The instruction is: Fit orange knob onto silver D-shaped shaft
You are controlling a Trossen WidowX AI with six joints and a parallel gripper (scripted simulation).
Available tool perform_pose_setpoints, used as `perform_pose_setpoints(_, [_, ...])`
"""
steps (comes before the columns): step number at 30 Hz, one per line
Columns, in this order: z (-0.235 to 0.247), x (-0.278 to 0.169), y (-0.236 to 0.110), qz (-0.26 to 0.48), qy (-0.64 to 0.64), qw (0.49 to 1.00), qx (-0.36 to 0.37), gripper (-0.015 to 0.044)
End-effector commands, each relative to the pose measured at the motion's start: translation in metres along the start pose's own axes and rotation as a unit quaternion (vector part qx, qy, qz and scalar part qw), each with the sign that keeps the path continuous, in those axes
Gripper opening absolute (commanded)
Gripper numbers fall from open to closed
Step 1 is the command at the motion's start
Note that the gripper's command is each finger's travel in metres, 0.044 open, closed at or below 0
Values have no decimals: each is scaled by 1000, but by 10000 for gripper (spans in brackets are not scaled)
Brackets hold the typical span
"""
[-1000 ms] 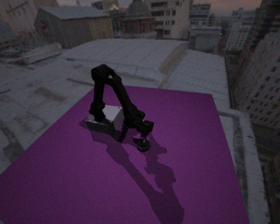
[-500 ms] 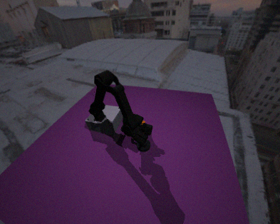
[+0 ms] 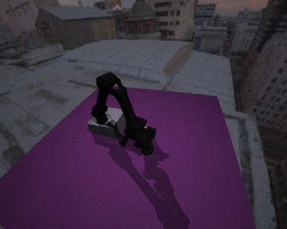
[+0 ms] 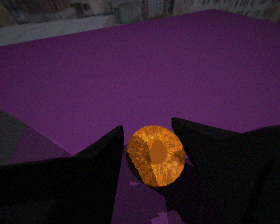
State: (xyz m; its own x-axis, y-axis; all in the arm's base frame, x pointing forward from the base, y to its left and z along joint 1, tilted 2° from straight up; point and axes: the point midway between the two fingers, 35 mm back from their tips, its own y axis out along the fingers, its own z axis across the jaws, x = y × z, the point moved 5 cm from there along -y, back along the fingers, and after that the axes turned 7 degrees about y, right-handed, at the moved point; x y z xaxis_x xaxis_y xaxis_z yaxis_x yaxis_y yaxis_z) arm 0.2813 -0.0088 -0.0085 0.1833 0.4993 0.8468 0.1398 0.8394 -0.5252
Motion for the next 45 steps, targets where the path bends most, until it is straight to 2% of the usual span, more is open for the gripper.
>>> perform_pose_setpoints(1, [0, 0, 0, 0, 0, 1000, 0, 260])
perform_pose_setpoints(19, [0, 0, 0, 0, 0, 1000, 0, 260])
perform_pose_setpoints(26, [0, 0, 0, 0, 0, 1000, 0, 440])
perform_pose_setpoints(35, [0, 2, -1, 0, 0, 1000, 0, 440])
perform_pose_setpoints(41, [6, 65, -42, 0, -1, 1000, 0, 440])
perform_pose_setpoints(45, [7, 67, -43, 0, -1, 1000, 0, 440])
